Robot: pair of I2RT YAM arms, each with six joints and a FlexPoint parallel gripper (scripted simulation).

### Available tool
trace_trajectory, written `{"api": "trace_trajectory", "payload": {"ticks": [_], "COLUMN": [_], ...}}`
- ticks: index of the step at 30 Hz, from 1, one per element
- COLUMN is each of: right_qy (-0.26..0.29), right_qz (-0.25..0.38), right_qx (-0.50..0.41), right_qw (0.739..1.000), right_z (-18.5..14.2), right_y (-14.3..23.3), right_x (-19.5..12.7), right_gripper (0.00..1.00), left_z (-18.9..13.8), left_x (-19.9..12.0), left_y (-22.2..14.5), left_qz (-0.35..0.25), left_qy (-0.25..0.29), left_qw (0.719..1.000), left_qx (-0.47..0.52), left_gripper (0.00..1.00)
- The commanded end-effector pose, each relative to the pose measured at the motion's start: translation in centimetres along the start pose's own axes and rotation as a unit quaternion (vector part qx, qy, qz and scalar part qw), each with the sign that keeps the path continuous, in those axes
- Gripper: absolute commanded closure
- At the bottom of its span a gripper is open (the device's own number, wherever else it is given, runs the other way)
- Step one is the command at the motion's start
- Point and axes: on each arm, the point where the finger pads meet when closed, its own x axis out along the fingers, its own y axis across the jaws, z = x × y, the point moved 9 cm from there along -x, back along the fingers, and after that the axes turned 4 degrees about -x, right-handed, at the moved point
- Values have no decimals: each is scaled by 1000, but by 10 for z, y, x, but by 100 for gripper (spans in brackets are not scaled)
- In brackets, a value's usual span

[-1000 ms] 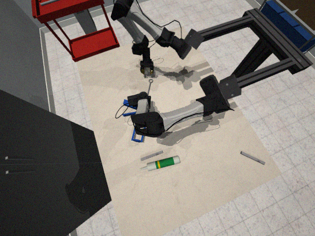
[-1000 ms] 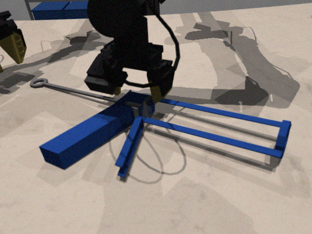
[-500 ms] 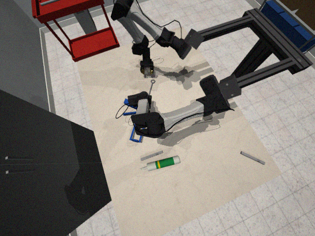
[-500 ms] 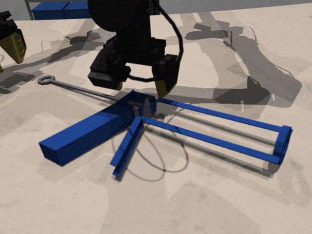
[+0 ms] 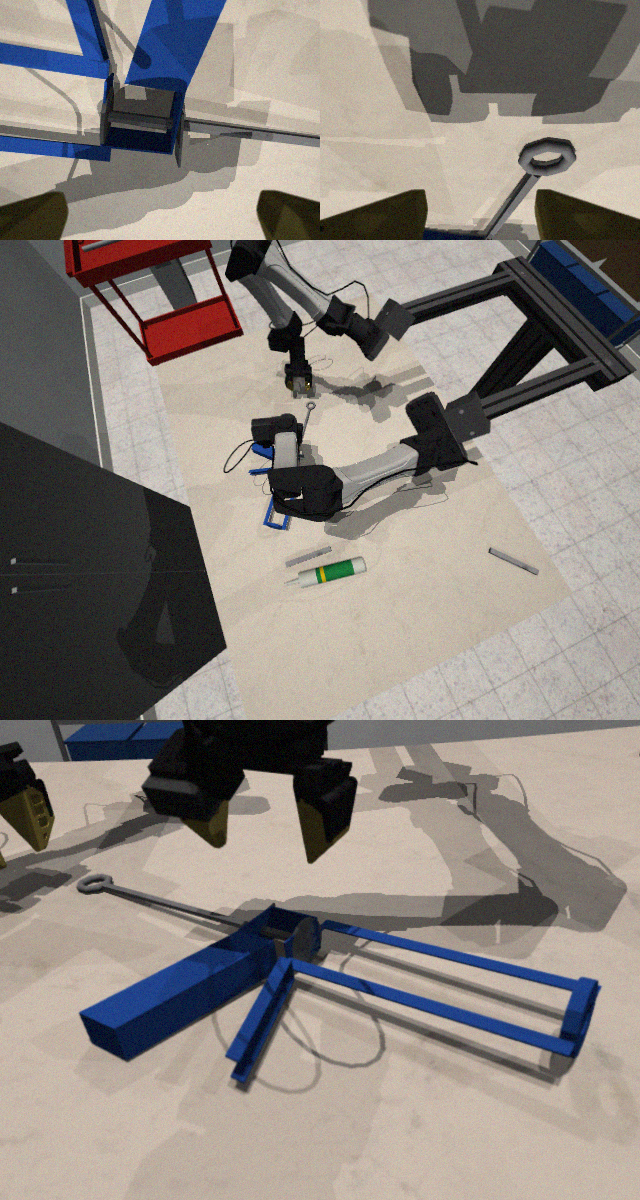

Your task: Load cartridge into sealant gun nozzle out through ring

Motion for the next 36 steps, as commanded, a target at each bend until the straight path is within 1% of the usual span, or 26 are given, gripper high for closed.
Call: {"api": "trace_trajectory", "payload": {"ticks": [1,3,5,7,10,12,13,29,30,32,35,36], "right_qy": [4,4,4,4,4,4,4,4,0,-4,-13,-13], "right_qz": [-12,-12,-12,-12,-12,-12,-12,-12,-3,6,17,17], "right_qx": [11,11,11,11,11,11,11,11,-3,-32,-83,-83], "right_qw": [1000,1000,1000,1000,1000,1000,1000,1000,1000,999,996,996], "right_z": [1,1,1,1,1,1,1,1,1,-1,-3,-3], "right_y": [-7,-7,-7,-7,-7,-7,-7,-7,0,9,25,25], "right_x": [3,3,3,3,3,3,3,3,3,0,-2,-2], "right_gripper": [48,48,48,48,48,48,48,48,48,48,48,48], "left_z": [-13,-13,-4,2,-6,-8,-6,-4,-1,5,2,2], "left_x": [14,14,15,9,7,10,8,7,8,15,21,21], "left_y": [1,1,11,15,1,-1,1,2,7,30,45,45], "left_qz": [2,2,4,3,2,2,2,2,0,4,-8,-8], "left_qy": [18,18,12,5,14,17,14,12,11,15,26,26], "left_qw": [1000,1000,1000,1000,1000,1000,1000,1000,1000,1000,1000,1000], "left_qx": [1,1,-8,-11,10,13,9,6,2,-18,-14,-14], "left_gripper": [9,9,9,9,9,9,27,27,27,27,27,27]}}
